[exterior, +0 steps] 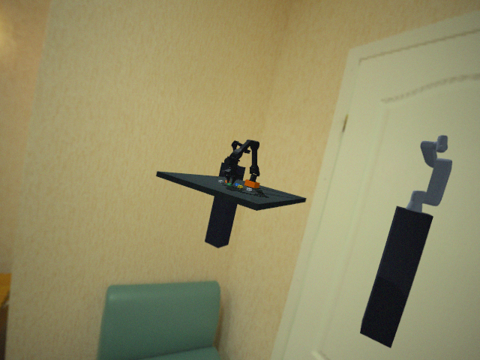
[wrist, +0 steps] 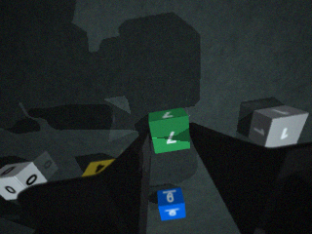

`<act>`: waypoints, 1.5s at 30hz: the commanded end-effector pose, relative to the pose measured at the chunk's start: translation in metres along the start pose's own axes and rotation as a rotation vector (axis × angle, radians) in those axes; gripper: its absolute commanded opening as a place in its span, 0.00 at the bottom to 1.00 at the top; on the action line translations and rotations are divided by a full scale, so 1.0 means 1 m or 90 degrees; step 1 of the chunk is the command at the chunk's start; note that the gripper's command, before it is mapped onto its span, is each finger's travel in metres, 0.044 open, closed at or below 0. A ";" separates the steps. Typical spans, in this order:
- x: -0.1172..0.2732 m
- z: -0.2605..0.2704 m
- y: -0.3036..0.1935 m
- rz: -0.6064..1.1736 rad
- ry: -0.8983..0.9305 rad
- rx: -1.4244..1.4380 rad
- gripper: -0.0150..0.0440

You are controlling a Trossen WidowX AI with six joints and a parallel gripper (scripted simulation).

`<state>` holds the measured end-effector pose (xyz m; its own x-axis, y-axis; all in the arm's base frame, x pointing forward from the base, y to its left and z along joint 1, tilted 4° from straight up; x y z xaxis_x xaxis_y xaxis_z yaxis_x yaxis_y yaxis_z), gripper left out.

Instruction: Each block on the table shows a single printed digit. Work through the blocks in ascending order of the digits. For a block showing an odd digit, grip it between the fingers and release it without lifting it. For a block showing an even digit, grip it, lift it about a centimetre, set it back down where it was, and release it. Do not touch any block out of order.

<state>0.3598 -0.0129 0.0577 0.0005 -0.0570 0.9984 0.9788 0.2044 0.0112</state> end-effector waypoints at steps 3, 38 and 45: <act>0.000 0.000 0.000 0.000 -0.001 -0.002 0.46; 0.059 -0.001 0.003 0.000 -0.001 -0.002 0.80; 0.117 0.000 0.000 0.000 -0.001 -0.002 0.49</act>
<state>0.3622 -0.0191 0.1635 -0.0025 -0.0573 0.9984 0.9802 0.1975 0.0138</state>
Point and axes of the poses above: the point midway between the two fingers, 35 mm back from their tips, its own x axis back along the fingers, its own z axis across the jaws, y = z × x, the point moved 7 cm from there along x, back along the fingers, and after that the axes turned 10 degrees about x, right-handed, at the moved point
